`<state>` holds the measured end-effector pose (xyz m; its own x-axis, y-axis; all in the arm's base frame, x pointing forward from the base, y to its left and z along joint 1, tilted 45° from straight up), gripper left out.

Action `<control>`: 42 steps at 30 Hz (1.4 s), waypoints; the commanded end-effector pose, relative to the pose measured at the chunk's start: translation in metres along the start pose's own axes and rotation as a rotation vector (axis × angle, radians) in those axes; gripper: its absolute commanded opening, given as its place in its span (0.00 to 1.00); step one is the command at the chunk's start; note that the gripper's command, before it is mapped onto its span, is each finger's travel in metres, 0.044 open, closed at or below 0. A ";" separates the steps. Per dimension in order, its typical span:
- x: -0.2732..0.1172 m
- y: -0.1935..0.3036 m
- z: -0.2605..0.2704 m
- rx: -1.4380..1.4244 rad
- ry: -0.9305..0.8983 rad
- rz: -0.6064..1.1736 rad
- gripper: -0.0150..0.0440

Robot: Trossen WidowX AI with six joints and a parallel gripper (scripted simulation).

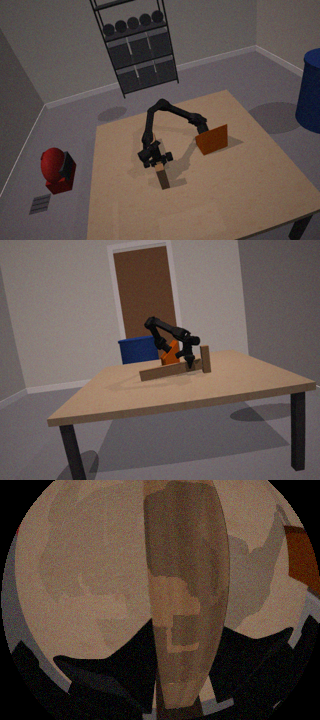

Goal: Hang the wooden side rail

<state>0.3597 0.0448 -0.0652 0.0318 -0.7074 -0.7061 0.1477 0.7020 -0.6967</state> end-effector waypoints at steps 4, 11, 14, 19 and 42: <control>-0.005 0.005 0.000 -0.006 -0.010 0.007 0.25; -0.006 0.006 0.000 -0.006 -0.010 0.007 0.25; -0.005 0.006 0.000 -0.006 -0.010 0.007 0.25; -0.005 0.006 -0.001 -0.006 -0.010 0.007 0.25; -0.004 0.008 0.000 -0.006 -0.010 0.007 0.25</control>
<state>0.3605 0.0471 -0.0674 0.0313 -0.7073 -0.7063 0.1484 0.7021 -0.6965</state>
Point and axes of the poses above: the point midway between the two fingers, 35 mm back from their tips, its own x axis out along the fingers, its own z axis across the jaws, y = z × x, the point moved 3 cm from there along -x, back along the fingers, and after that the axes turned 3 degrees about x, right-handed, at the moved point
